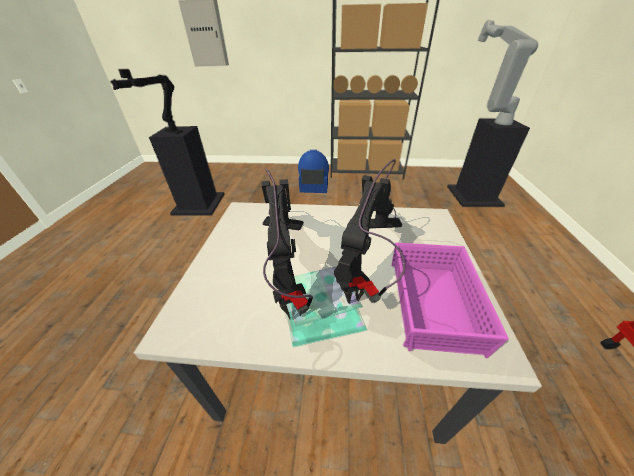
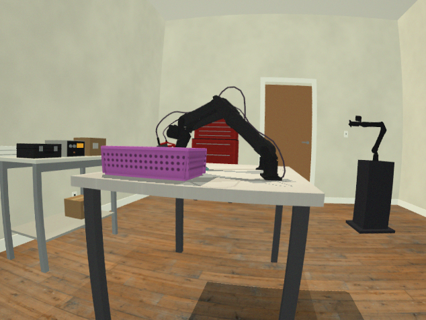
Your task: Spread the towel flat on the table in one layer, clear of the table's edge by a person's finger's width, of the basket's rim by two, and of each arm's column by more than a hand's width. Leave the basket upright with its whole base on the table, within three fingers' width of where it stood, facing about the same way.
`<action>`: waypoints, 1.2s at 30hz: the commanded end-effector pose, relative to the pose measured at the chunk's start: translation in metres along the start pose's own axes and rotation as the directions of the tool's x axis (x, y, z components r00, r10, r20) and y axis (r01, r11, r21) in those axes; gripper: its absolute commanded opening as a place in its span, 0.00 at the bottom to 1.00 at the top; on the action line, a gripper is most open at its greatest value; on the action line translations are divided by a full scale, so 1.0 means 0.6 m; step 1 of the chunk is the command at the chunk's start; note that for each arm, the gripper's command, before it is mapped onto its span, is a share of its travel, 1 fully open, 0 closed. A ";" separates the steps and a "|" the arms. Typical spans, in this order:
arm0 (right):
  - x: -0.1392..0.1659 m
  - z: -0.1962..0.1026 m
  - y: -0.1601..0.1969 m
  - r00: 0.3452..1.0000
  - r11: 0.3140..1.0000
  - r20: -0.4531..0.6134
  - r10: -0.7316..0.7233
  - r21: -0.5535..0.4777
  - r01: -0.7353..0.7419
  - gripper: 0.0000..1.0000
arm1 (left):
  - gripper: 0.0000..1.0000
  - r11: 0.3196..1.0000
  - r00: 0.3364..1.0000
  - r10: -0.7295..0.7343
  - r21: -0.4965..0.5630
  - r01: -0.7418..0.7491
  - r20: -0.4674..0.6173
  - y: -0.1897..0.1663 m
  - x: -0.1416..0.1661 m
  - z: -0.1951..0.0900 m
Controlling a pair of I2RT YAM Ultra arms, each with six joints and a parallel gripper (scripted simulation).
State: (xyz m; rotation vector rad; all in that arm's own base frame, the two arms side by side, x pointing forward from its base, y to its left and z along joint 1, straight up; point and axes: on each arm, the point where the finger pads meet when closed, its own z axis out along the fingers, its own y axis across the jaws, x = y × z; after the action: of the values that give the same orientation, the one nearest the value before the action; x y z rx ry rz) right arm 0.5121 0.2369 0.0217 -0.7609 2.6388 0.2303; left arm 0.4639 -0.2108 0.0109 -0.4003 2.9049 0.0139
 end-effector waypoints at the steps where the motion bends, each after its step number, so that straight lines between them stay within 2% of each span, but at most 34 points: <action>1: 0.005 0.022 0.001 1.000 1.000 0.009 -0.009 -0.011 0.009 0.34 | 0.34 0.999 0.998 -0.011 0.033 0.009 0.061 -0.011 -0.021 -0.004; 3: 0.004 0.029 0.015 1.000 1.000 0.014 -0.005 -0.015 0.005 0.34 | 0.34 1.000 0.999 -0.009 0.016 0.008 0.040 -0.005 -0.012 0.018; 13: 0.008 0.032 0.011 1.000 1.000 0.010 0.000 -0.009 0.000 0.34 | 0.34 0.999 1.000 -0.009 0.036 0.008 0.029 -0.013 -0.006 0.011; 14: 0.005 0.038 0.017 1.000 1.000 0.019 -0.005 -0.009 0.005 0.34 | 0.34 1.000 1.000 -0.008 0.029 0.007 0.021 -0.011 -0.002 0.023; 22: 0.012 0.037 0.015 1.000 1.000 0.003 -0.003 -0.010 0.003 0.34 | 0.34 1.000 1.000 -0.008 0.029 0.007 0.021 -0.011 -0.002 0.023; 23: 0.012 0.037 0.015 1.000 1.000 0.003 -0.003 -0.010 0.003 0.34 | 0.27 1.000 1.000 -0.008 0.029 0.007 0.021 -0.011 -0.002 0.023; 27: 0.012 0.037 0.015 1.000 1.000 0.003 -0.003 -0.010 0.003 0.34 | 0.27 1.000 1.000 -0.008 0.023 0.007 0.027 -0.009 -0.003 0.023; 28: 0.012 0.037 0.015 1.000 1.000 0.003 -0.003 -0.010 0.003 0.24 | 0.19 1.000 0.999 -0.004 0.019 0.003 0.037 -0.016 0.000 0.024; 30: 0.013 0.037 0.014 1.000 1.000 0.001 -0.003 -0.007 0.003 0.24 | 0.19 1.000 0.999 -0.005 0.019 0.005 0.037 -0.015 -0.001 0.024; 31: 0.020 0.036 0.019 1.000 1.000 -0.019 -0.003 -0.002 0.002 0.15 | 0.11 1.000 0.999 -0.004 0.020 0.003 0.046 -0.021 -0.001 0.024; 33: 0.020 0.036 0.019 1.000 1.000 -0.018 -0.002 -0.002 0.002 0.15 | 0.11 1.000 1.000 -0.008 -0.001 0.008 0.026 -0.008 0.003 0.026; 34: 0.020 0.032 0.025 1.000 1.000 -0.022 -0.003 -0.001 0.003 0.05 | 0.02 1.000 0.998 -0.007 0.031 0.005 0.065 -0.033 -0.013 0.006; 36: 0.020 0.032 0.021 1.000 1.000 -0.022 0.001 0.001 -0.001 0.05 | 0.02 1.000 0.998 -0.012 0.030 0.010 0.065 -0.029 -0.016 0.006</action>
State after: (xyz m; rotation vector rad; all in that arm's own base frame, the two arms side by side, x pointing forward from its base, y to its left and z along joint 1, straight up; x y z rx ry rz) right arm 0.5146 0.2523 0.0142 -0.7674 2.5969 0.2452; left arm 0.4777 -0.2235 0.0140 -0.3929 2.8324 -0.0369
